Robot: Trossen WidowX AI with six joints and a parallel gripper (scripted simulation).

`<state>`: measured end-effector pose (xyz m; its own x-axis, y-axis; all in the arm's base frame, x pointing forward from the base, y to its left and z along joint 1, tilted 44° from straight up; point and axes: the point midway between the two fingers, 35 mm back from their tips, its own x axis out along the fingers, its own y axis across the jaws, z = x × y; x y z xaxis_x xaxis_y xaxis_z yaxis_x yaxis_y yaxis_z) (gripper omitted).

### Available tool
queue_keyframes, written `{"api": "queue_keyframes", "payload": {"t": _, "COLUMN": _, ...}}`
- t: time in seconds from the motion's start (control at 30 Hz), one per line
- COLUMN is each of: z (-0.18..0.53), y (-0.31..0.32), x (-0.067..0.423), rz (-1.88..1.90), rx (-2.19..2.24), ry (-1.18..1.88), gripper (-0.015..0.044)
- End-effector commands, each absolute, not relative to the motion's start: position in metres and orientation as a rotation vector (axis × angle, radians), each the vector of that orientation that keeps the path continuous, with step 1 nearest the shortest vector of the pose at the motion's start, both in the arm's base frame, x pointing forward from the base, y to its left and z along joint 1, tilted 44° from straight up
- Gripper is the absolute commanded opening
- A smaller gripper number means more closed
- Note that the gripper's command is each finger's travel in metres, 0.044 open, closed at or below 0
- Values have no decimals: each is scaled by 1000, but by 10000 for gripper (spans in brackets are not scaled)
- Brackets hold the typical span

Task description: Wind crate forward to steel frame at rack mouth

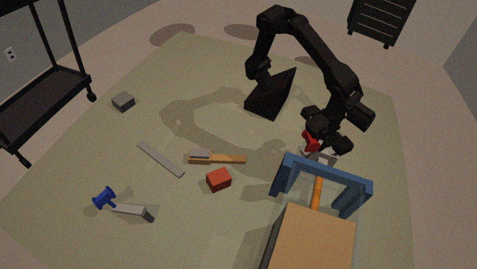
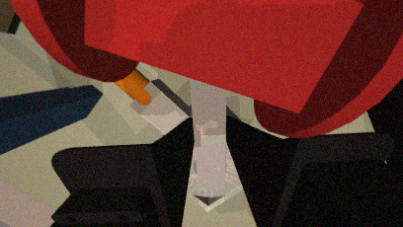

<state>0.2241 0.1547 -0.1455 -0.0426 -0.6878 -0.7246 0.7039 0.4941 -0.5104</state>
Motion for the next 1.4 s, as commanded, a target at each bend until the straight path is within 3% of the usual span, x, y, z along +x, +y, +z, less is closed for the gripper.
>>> {"api": "queue_keyframes", "payload": {"t": 0.0, "z": -149, "y": 152, "x": 225, "rz": -1124, "rx": 15, "ry": 1162, "gripper": 0}}
{"api": "queue_keyframes", "payload": {"t": 1.37, "z": -151, "y": 154, "x": 228, "rz": -1067, "rx": -47, "ry": 1213, "gripper": 0}}
